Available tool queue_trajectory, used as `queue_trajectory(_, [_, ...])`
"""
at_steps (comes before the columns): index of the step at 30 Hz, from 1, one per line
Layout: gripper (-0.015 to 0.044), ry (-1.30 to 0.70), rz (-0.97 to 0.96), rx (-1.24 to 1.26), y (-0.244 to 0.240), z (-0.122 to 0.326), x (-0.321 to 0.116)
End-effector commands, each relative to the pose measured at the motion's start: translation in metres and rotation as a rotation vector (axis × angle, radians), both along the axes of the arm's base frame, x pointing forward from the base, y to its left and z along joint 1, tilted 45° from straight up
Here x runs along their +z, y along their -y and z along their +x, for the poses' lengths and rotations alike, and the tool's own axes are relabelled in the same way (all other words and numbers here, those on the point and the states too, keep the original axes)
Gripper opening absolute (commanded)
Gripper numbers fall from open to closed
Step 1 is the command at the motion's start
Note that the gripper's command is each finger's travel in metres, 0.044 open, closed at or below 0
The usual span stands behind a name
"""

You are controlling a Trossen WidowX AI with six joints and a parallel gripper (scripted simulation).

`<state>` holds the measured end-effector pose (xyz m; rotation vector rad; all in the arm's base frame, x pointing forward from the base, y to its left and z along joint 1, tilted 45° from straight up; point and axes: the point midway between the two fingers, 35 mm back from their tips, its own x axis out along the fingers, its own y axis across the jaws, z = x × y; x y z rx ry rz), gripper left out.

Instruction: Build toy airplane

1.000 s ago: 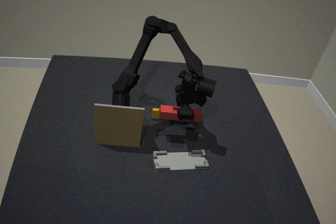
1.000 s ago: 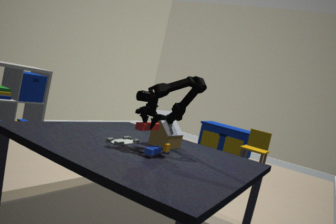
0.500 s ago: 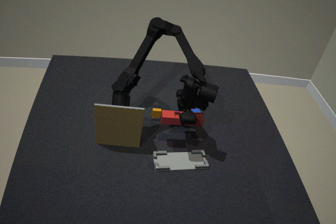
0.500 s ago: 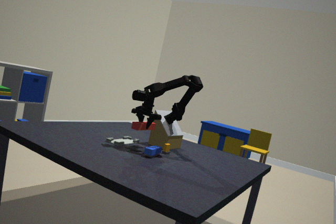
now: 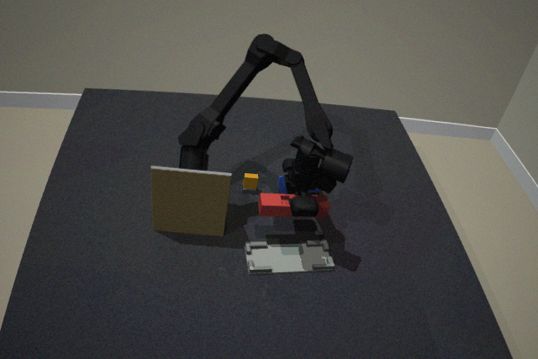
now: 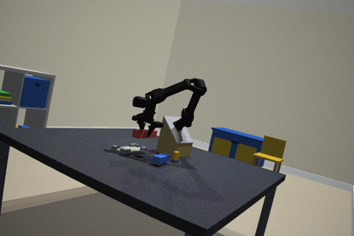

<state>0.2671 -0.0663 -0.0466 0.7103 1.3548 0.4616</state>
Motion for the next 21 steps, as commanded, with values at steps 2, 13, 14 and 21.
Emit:
queue_trajectory(2, [0.0000,0.015,-0.014,0.012,0.008,0.001,-0.013])
queue_trajectory(13, [0.0000,0.035,-0.013,0.027,0.019,-0.003,-0.046])
queue_trajectory(14, [0.0000,0.037,-0.013,0.029,0.020,-0.004,-0.049])
queue_trajectory(21, [0.0000,0.050,-0.012,0.039,0.025,-0.008,-0.070])
